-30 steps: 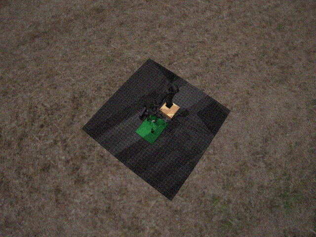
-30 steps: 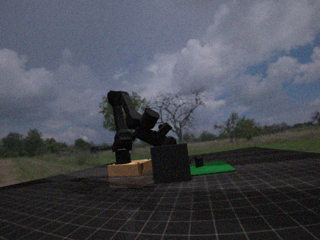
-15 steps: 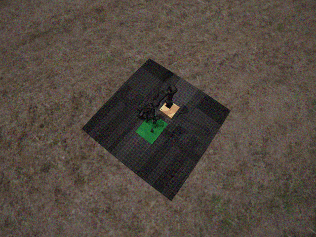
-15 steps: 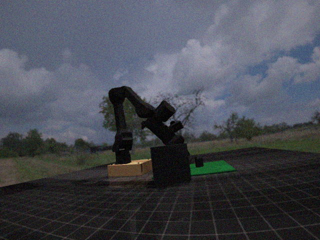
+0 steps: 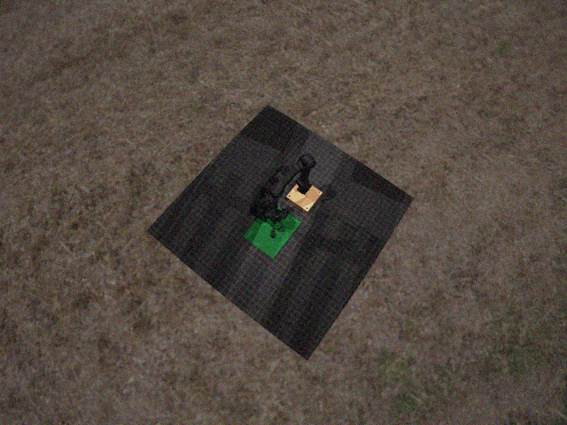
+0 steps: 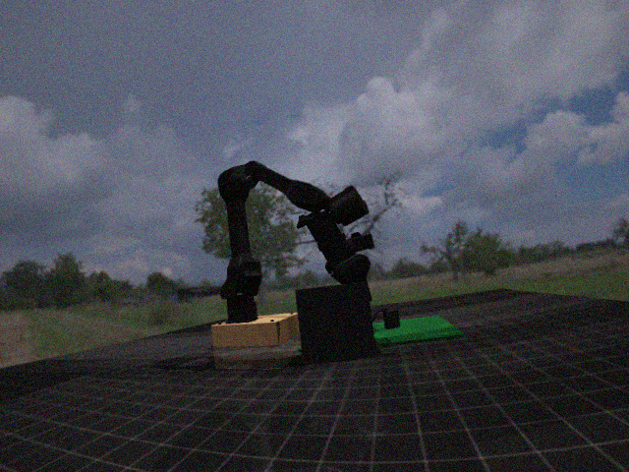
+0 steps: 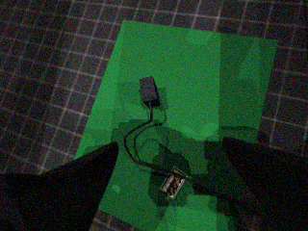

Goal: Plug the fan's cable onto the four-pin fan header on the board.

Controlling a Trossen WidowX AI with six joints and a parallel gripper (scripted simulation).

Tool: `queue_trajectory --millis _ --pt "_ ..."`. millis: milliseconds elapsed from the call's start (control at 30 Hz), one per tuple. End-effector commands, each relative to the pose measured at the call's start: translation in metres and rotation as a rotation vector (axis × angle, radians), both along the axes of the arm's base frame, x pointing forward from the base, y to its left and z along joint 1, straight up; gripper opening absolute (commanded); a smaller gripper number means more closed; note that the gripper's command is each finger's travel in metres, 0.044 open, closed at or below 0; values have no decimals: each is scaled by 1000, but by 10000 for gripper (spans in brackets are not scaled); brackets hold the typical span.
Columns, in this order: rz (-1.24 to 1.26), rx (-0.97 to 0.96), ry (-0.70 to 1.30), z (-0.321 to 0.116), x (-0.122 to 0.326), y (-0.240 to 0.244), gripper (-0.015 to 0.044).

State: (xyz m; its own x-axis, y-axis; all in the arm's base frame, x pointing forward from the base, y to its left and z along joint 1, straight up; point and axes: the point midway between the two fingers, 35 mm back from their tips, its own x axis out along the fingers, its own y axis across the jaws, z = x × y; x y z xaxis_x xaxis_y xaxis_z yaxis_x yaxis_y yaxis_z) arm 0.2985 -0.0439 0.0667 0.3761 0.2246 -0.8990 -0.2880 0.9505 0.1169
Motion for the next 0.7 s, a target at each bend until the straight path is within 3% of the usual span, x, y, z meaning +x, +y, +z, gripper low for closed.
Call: queue_trajectory --millis 0,533,667 --pt "8 -43 79 6 -1 3 440" --pt "76 -244 333 41 -13 12 440" --pt "73 -224 308 39 -12 12 440"
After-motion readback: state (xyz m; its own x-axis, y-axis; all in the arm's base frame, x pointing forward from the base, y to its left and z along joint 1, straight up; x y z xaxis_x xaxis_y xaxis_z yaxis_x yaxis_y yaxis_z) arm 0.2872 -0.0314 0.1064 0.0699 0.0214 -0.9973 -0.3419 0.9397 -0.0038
